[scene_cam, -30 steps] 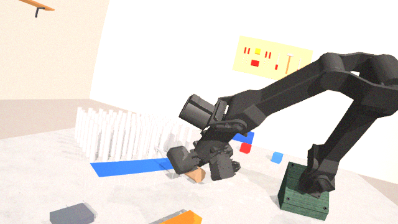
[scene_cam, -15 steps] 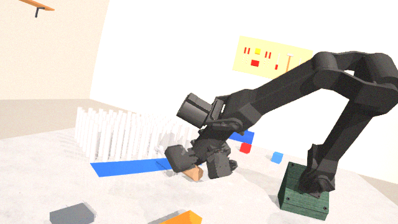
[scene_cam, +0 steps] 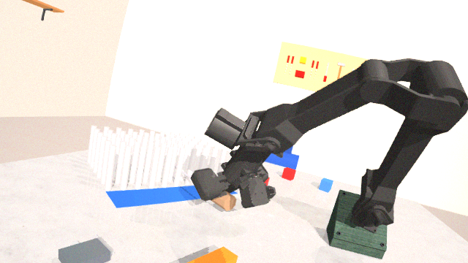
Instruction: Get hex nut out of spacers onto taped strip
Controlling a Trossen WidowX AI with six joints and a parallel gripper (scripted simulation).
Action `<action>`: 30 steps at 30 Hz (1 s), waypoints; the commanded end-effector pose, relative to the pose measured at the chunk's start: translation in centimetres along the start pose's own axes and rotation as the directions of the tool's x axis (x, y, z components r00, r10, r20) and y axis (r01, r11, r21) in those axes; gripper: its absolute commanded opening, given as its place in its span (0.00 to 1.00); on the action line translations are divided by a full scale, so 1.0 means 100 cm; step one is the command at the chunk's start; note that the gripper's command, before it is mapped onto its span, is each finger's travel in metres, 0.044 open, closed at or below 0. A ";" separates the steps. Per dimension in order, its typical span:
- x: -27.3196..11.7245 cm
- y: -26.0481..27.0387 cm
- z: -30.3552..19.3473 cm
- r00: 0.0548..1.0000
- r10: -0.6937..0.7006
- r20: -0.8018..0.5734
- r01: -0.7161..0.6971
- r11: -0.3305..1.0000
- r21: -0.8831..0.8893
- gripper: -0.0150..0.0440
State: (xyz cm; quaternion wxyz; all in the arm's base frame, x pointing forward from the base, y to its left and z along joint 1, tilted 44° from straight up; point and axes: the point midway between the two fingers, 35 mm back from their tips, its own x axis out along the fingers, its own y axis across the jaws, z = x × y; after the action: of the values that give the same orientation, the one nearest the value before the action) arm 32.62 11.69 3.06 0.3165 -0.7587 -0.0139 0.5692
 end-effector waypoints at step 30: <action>0.010 -0.003 -0.022 1.000 -0.009 -0.013 0.009 1.000 -0.009 0.25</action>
State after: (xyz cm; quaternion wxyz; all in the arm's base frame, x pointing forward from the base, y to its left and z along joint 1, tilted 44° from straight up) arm 34.36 11.36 2.45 0.3166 -0.7590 -0.0141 0.5688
